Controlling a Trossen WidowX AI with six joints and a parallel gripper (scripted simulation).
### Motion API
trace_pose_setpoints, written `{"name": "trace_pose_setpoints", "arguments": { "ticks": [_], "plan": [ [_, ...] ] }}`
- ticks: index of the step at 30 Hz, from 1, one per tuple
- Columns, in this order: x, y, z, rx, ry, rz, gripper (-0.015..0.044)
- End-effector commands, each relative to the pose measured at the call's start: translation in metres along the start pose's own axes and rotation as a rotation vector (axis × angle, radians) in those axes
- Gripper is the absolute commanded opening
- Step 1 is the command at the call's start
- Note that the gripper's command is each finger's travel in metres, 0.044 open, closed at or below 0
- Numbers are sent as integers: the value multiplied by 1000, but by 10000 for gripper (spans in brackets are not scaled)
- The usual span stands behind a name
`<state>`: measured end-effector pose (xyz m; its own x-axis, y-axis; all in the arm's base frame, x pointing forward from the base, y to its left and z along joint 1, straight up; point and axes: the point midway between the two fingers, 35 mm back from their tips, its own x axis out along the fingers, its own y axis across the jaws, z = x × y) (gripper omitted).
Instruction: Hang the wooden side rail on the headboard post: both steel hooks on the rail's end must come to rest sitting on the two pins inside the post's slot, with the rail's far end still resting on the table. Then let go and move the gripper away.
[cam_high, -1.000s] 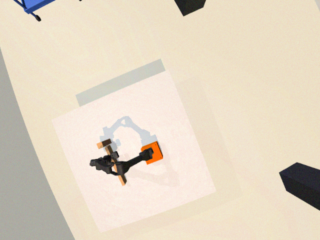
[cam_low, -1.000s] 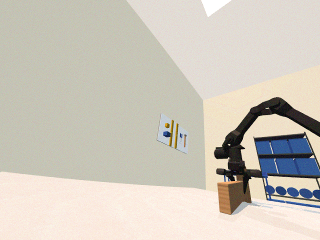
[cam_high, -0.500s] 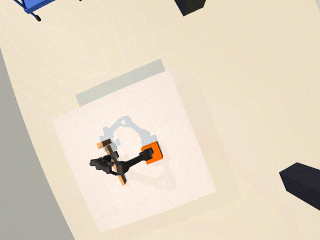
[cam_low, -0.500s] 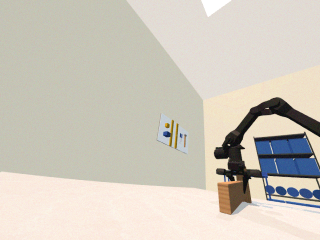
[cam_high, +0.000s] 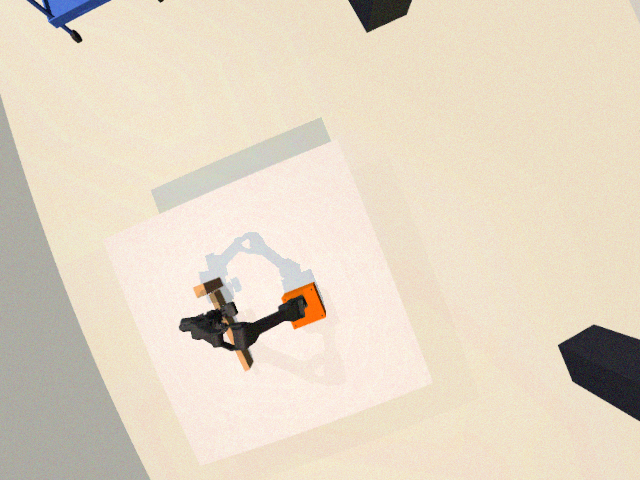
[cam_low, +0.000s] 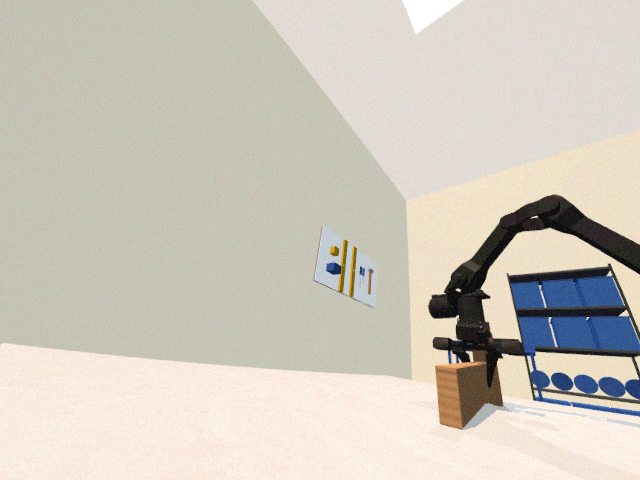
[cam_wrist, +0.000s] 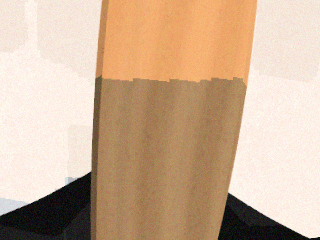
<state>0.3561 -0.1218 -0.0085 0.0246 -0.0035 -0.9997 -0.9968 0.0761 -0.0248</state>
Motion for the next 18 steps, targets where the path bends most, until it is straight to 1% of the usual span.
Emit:
{"name": "trace_pose_setpoints", "arguments": {
  "ticks": [1, 18],
  "plan": [
    [-1, 0, -2, 0, 5, -4, 0],
    [-2, -2, -4, 0, 5, -4, 0]
  ]
}}
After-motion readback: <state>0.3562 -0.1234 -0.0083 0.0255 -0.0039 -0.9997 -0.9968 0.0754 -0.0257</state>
